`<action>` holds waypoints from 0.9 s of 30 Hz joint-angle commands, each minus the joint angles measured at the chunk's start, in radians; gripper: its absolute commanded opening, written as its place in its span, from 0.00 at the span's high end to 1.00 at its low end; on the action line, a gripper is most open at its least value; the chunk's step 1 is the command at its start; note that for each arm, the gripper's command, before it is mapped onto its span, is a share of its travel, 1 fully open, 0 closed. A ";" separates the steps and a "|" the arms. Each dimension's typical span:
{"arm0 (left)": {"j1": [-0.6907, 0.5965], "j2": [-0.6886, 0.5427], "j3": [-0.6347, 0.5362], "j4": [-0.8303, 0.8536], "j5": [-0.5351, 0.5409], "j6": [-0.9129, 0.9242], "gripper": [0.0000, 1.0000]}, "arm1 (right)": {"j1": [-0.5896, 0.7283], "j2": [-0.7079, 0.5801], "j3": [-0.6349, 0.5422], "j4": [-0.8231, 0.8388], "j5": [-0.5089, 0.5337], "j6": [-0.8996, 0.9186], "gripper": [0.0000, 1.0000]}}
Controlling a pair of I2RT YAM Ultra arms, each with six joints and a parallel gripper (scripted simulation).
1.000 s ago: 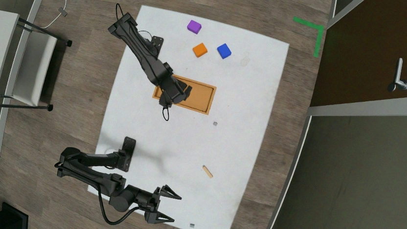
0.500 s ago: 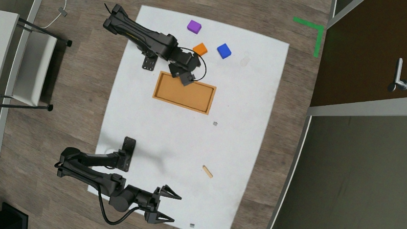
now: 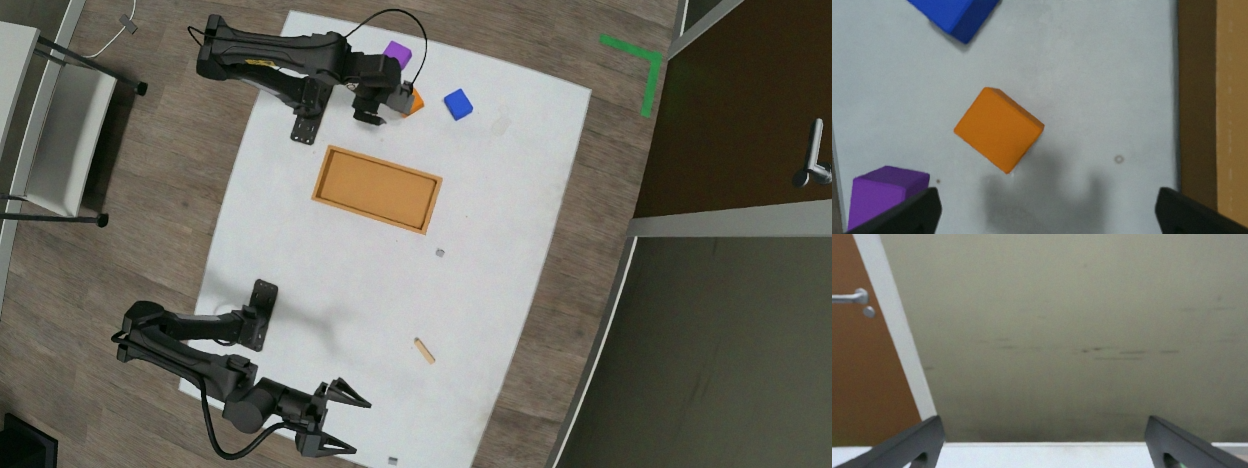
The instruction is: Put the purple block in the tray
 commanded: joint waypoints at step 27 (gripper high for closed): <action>0.163 -0.121 -0.073 0.062 0.009 -0.226 0.00 | 0.000 -0.005 0.009 0.007 0.001 -0.001 0.00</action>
